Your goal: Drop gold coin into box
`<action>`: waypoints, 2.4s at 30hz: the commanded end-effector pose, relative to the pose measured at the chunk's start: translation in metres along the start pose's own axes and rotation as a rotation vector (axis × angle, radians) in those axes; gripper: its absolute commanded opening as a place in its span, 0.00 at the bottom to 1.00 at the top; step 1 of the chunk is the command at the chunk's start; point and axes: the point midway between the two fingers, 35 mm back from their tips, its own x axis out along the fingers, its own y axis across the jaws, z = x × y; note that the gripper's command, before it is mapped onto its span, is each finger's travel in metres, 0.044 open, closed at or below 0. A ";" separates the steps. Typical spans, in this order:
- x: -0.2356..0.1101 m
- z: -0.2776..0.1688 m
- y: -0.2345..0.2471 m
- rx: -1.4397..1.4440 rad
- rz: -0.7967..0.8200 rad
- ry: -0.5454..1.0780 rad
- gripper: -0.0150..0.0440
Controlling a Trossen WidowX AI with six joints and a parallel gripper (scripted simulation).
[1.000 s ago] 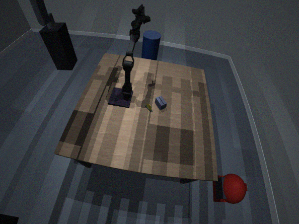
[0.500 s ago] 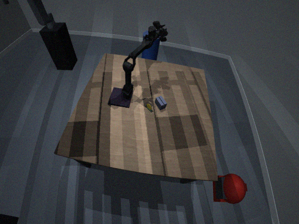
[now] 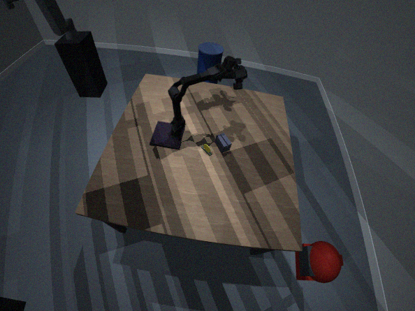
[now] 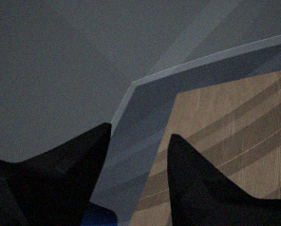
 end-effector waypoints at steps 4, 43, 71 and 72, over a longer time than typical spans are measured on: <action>-0.015 0.014 -0.115 -0.039 -0.334 0.062 0.53; -0.243 -0.077 -0.392 0.369 -1.201 0.607 0.53; -0.232 -0.101 -0.426 0.370 -1.202 0.606 0.53; -0.232 -0.102 -0.427 0.370 -1.203 0.606 0.53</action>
